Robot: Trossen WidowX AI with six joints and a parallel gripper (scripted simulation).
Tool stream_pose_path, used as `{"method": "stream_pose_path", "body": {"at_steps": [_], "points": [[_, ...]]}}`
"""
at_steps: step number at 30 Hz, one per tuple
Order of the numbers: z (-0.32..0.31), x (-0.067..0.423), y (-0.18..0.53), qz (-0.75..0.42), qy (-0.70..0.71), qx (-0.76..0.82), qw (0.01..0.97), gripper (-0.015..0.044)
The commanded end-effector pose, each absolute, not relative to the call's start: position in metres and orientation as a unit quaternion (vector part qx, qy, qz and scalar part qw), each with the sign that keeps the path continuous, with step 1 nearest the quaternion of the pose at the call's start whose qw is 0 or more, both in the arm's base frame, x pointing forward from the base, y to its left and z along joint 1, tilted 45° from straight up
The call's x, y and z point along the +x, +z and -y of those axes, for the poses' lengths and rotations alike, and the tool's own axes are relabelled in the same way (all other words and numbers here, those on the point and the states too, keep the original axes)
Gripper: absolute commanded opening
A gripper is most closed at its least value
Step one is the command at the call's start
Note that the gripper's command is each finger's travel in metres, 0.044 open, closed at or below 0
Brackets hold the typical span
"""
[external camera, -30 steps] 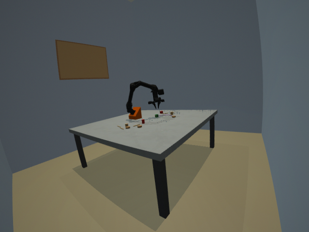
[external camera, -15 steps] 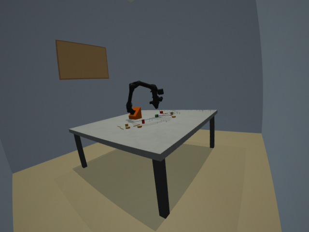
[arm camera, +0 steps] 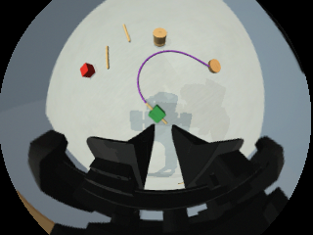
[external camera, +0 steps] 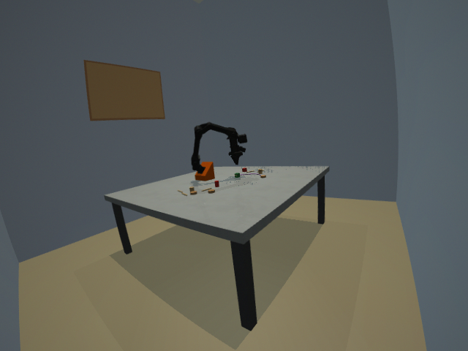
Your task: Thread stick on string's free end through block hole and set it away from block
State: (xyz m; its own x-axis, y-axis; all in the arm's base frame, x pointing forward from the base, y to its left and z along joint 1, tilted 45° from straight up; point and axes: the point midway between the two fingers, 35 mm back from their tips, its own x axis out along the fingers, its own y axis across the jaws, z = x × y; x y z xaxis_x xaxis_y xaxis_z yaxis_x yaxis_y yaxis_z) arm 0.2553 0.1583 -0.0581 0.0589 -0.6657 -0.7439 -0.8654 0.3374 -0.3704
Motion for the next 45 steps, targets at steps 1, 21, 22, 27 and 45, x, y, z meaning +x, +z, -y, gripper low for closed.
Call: {"method": "stream_pose_path", "body": {"at_steps": [1,21,22,27,45], "points": [[-0.136,0.255,-0.049,-0.592,0.361,-0.698,0.180,0.0121],[-0.135,0.255,-0.049,-0.588,0.367,-0.700,0.172,0.0121],[-0.135,0.255,-0.050,-0.588,0.367,-0.700,0.172,0.0121],[-0.130,0.257,-0.055,-0.588,0.368,-0.700,0.172,0.0121],[-0.110,0.259,-0.077,-0.587,0.368,-0.700,0.172,0.0121]]}}
